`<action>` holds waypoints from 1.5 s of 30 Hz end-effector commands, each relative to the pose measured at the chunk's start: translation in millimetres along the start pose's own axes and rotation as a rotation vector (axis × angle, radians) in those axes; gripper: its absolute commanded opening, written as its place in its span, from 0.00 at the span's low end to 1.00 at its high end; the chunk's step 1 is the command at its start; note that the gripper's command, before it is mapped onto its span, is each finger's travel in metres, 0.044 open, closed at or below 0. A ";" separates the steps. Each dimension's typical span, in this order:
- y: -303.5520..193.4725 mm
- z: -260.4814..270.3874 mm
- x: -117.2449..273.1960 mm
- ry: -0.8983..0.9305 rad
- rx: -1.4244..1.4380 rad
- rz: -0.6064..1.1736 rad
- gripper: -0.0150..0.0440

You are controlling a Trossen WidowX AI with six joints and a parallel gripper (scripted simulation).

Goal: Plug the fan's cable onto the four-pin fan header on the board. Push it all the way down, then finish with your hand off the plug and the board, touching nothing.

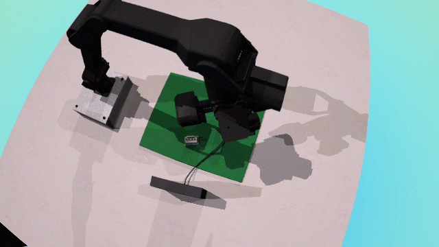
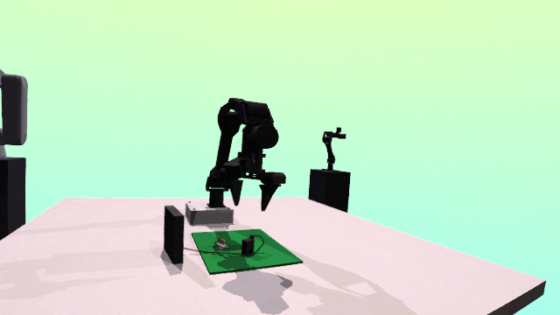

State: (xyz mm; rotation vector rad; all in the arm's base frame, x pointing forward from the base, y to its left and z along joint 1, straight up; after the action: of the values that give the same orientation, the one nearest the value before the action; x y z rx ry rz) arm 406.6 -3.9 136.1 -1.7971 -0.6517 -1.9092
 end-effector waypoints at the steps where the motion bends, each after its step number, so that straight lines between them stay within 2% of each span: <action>1: -3.7 -4.3 -46.1 -0.018 0.005 0.018 1.00; 4: -5.9 -7.0 -65.7 -0.018 0.005 0.018 1.00; 42: -6.9 -8.1 -115.8 -0.018 0.005 0.018 1.00; 45: -6.1 -7.5 -113.4 -0.019 0.000 0.015 0.87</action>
State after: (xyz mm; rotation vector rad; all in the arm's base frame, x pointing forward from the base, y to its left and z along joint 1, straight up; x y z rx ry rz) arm 403.7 -4.2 21.9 -1.8176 -0.6432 -1.8837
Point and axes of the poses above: the point midway between the two fingers, 35 mm back from their tips, its own x axis back along the fingers, its own z axis across the jaws, y = z × x, the point moved 1 cm from there along x, back along the fingers, and after that the axes turned 7 degrees about x, right-handed, at the moved point
